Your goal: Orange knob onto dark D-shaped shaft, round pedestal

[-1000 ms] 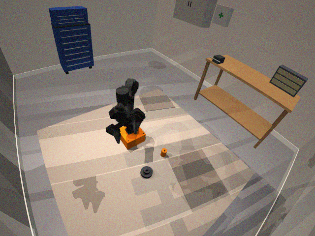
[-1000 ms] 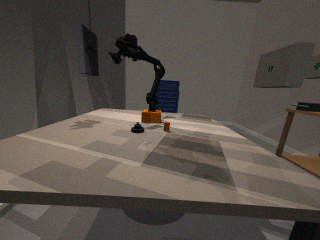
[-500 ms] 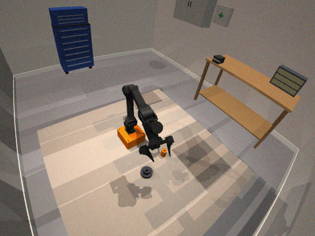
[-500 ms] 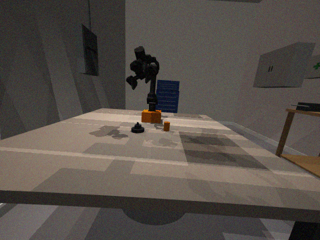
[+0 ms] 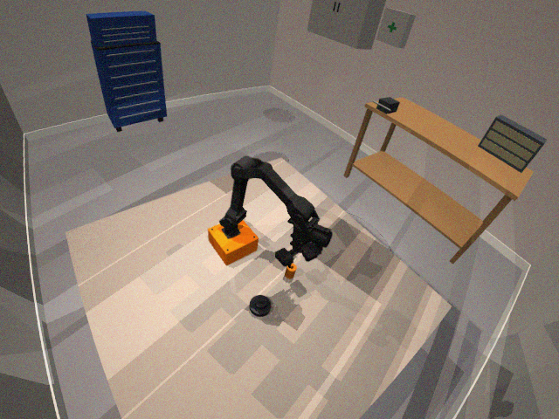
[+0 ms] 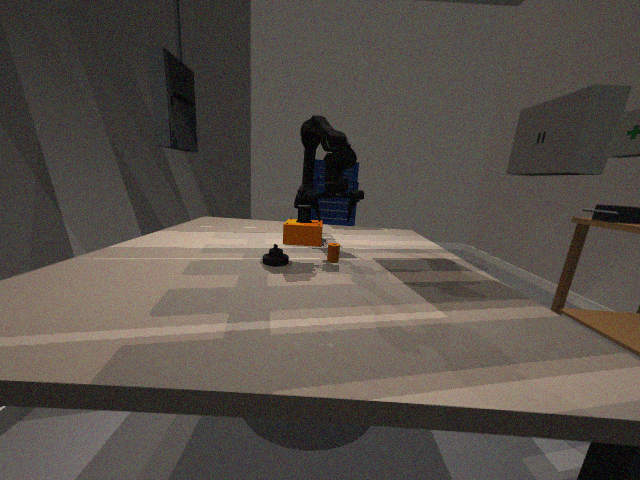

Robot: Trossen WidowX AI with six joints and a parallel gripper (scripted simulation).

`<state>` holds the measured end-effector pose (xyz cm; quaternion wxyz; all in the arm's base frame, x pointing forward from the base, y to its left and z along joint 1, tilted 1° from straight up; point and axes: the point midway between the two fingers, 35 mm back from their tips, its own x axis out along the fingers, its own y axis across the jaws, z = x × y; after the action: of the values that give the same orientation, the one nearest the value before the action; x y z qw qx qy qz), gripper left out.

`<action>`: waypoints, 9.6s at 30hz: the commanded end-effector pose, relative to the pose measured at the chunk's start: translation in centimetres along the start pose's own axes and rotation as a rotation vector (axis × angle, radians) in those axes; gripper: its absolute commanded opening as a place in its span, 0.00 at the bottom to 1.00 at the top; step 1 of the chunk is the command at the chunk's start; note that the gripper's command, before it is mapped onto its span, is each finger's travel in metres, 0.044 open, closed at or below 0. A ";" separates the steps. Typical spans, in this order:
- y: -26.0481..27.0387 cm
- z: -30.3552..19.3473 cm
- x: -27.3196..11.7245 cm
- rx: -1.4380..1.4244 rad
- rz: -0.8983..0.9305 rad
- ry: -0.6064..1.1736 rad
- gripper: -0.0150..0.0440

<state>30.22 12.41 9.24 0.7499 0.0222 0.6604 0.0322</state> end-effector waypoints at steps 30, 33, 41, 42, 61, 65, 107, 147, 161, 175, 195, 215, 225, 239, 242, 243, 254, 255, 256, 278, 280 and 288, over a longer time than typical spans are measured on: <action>0.5 -3.6 8.1 -0.085 -0.072 0.124 1.00; 0.5 -3.7 8.6 -0.085 -0.072 0.124 1.00; 0.4 -3.8 9.9 -0.085 -0.072 0.124 1.00; 0.4 -3.8 10.0 -0.085 -0.072 0.124 1.00; 0.1 -4.3 13.0 -0.085 -0.072 0.124 1.00; 0.1 -4.4 13.0 -0.085 -0.072 0.124 0.91; 0.8 -2.4 -0.8 -0.080 -0.073 0.122 0.25; -10.5 1.9 2.0 -0.076 -0.085 0.117 0.25; -15.0 2.4 2.9 -0.081 -0.088 0.118 0.25; -18.5 2.3 3.7 -0.086 -0.089 0.120 0.25; -18.8 2.1 5.9 -0.083 -0.089 0.120 0.25; -18.7 2.0 5.6 -0.083 -0.089 0.120 0.25; -18.8 2.2 5.8 -0.292 -0.077 0.129 0.25; -18.8 2.2 5.8 -0.292 -0.077 0.129 0.25; -18.8 2.1 5.6 -0.292 -0.077 0.129 0.25; -18.7 2.0 5.5 -0.292 -0.077 0.129 0.25; -18.7 1.7 5.7 -0.501 -0.063 0.138 0.25; -18.7 1.8 5.7 -0.501 -0.063 0.138 0.25; -18.7 1.8 5.7 -0.501 -0.063 0.138 0.25; -18.8 2.1 6.0 -0.501 -0.063 0.137 0.25; -18.8 2.0 6.0 -0.501 -0.063 0.137 0.25; -18.7 1.6 6.1 -0.501 -0.063 0.138 0.25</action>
<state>33.21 -5.80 2.13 0.6878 -0.1862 0.6804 0.1714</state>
